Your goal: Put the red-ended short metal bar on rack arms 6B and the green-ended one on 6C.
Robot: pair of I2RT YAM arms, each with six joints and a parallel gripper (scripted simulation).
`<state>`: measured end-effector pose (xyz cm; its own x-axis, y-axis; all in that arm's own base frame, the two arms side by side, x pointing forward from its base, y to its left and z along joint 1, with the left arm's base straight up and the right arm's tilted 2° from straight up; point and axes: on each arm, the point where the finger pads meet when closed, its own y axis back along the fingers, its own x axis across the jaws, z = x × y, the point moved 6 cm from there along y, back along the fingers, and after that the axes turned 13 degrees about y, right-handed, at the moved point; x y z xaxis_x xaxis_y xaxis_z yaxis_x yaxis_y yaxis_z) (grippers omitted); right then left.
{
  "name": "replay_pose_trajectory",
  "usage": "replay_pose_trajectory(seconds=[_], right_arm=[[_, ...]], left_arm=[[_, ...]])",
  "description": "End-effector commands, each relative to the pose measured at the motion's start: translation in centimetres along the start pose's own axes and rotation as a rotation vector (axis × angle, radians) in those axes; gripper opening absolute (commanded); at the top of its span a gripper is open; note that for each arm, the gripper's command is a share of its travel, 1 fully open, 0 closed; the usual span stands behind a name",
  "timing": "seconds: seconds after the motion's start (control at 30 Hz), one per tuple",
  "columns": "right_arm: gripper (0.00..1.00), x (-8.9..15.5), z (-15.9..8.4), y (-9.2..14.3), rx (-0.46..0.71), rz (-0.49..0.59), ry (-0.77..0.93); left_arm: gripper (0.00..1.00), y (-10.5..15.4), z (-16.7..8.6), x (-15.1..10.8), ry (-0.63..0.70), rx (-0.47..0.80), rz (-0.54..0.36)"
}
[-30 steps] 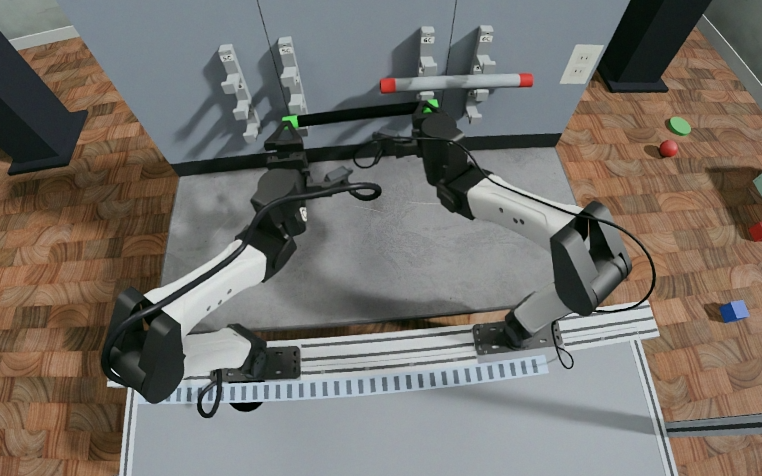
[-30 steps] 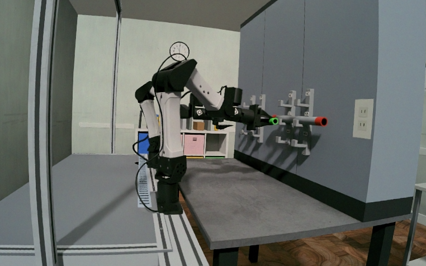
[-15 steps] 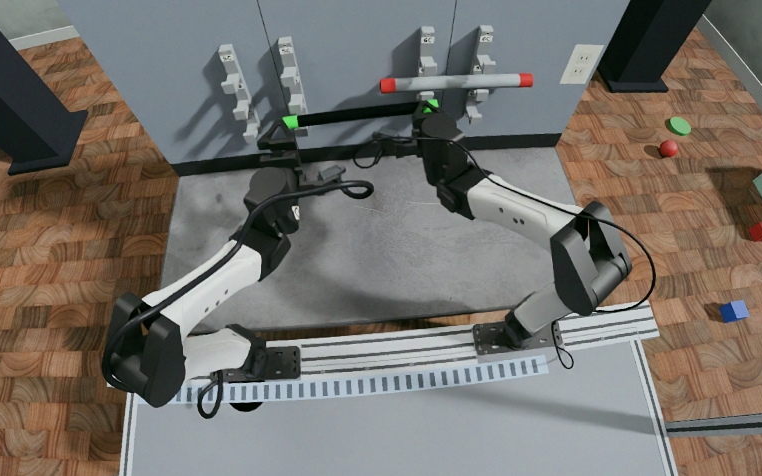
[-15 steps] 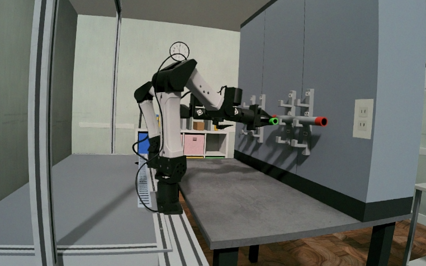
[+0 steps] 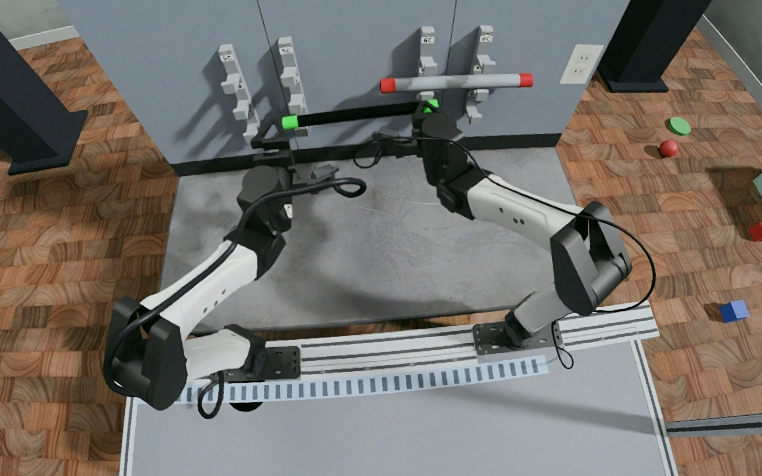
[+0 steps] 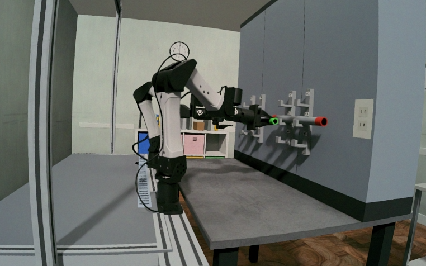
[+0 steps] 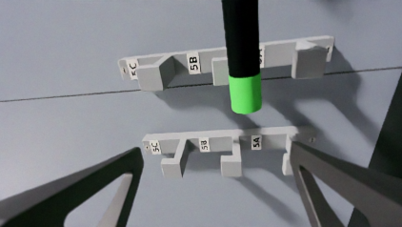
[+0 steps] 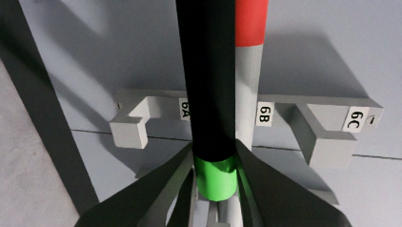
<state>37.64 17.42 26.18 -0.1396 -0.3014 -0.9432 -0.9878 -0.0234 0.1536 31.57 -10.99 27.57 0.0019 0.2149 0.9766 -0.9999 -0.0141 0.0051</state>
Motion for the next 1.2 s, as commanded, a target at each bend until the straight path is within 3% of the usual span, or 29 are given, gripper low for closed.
replay_pose_trajectory(seconds=[0.0,1.17], right_arm=[[0.0,-4.0,-1.5,0.4,0.038,-0.11,-0.09],[0.0,-4.0,-1.5,0.4,0.038,-0.11,-0.09]], left_arm=[[1.0,0.3,-0.4,0.3,0.011,-0.014,0.002],[1.0,-0.7,-3.3,1.0,0.011,-0.014,0.002]])
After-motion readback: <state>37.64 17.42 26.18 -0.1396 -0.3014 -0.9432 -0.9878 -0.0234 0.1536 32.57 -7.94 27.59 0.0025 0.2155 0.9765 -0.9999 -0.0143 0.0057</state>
